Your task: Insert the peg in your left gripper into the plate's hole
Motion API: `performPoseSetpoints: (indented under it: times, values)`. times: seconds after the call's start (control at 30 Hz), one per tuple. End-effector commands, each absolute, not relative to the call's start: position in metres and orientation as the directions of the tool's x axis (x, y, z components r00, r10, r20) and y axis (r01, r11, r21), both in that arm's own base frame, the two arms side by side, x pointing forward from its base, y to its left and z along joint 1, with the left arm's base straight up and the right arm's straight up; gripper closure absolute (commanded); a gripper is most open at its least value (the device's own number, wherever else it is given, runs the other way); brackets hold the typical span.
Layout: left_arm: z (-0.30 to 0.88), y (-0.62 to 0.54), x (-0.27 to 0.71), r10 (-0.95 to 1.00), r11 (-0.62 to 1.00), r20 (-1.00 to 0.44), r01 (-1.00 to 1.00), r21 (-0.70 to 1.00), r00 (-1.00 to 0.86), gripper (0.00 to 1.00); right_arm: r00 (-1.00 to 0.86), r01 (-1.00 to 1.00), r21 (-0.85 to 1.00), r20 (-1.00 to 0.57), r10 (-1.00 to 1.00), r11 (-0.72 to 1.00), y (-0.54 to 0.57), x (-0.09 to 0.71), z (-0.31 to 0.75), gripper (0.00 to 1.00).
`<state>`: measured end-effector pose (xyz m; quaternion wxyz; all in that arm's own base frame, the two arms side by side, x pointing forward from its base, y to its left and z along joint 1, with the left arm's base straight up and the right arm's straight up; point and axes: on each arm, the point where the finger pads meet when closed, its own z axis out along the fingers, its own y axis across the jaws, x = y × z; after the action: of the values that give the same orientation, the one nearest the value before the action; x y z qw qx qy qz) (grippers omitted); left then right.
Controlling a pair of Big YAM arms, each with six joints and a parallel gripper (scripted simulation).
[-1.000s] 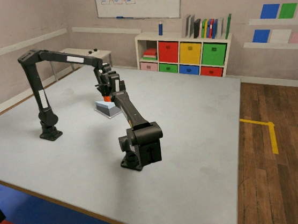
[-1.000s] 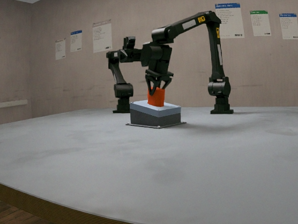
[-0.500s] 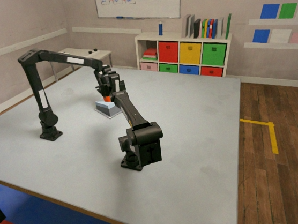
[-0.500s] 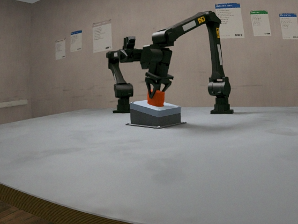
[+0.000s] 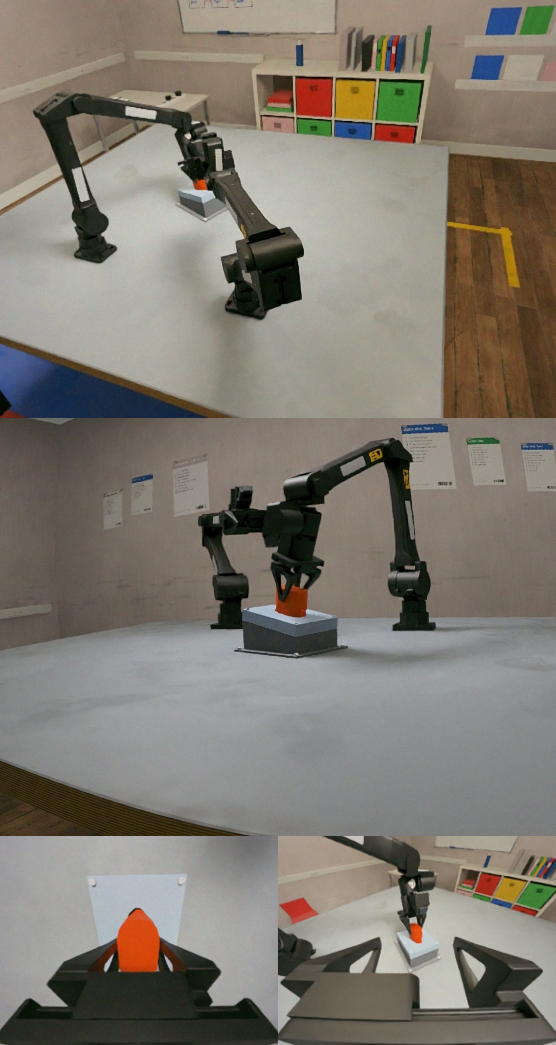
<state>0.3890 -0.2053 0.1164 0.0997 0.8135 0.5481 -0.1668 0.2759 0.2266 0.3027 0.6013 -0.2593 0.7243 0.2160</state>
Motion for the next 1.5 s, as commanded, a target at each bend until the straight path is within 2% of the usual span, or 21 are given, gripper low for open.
performPoseSetpoints:
  times: [0.0,0.03,0.07,0.37,0.4,0.47,0.53,0.87,1.33,1.47]
  values:
    - [0.133,-0.205,0.405,0.857,-0.372,-0.38,0.928,0.01,0.348,0.43,-0.118,-0.628,0.001,-0.989,-0.094,0.778,0.228,0.281,0.323,0.0]
    - [0.135,-0.204,0.406,0.856,-0.373,-0.38,0.928,0.016,0.35,0.32,-0.118,-0.628,0.001,-0.989,-0.094,0.778,0.228,0.281,0.323,0.0]
    - [0.145,-0.204,0.406,0.852,-0.376,-0.378,0.926,0.04,0.363,0.3,-0.118,-0.628,0.001,-0.989,-0.094,0.778,0.228,0.281,0.323,0.0]
    - [0.182,-0.195,0.408,0.846,-0.375,-0.374,0.923,0.089,0.379,0.3,-0.118,-0.628,0.001,-0.989,-0.094,0.778,0.228,0.281,0.323,0.0]
    - [0.185,-0.194,0.409,0.846,-0.375,-0.373,0.923,0.09,0.38,0.19,-0.118,-0.628,0.001,-0.989,-0.094,0.778,0.228,0.281,0.323,0.0]
    - [0.185,-0.194,0.409,0.846,-0.375,-0.373,0.923,0.09,0.38,0.19,-0.118,-0.628,0.001,-0.989,-0.094,0.778,0.228,0.281,0.323,0.0]
    - [0.183,-0.192,0.411,0.848,-0.375,-0.375,0.924,0.072,0.374,0.0,-0.118,-0.628,0.001,-0.989,-0.094,0.778,0.228,0.281,0.323,0.0]
    - [0.242,-0.173,0.415,0.848,-0.375,-0.368,0.922,0.096,0.383,0.0,-0.118,-0.628,0.001,-0.989,-0.094,0.778,0.228,0.281,0.323,0.0]
    - [0.238,-0.158,0.418,0.859,-0.377,-0.38,0.926,-0.015,0.343,0.0,-0.118,-0.628,0.001,-0.989,-0.094,0.778,0.228,0.281,0.323,0.0]
    - [0.244,-0.164,0.415,0.857,-0.378,-0.377,0.926,0.005,0.352,0.0,-0.118,-0.628,0.001,-0.989,-0.094,0.778,0.228,0.281,0.323,0.0]
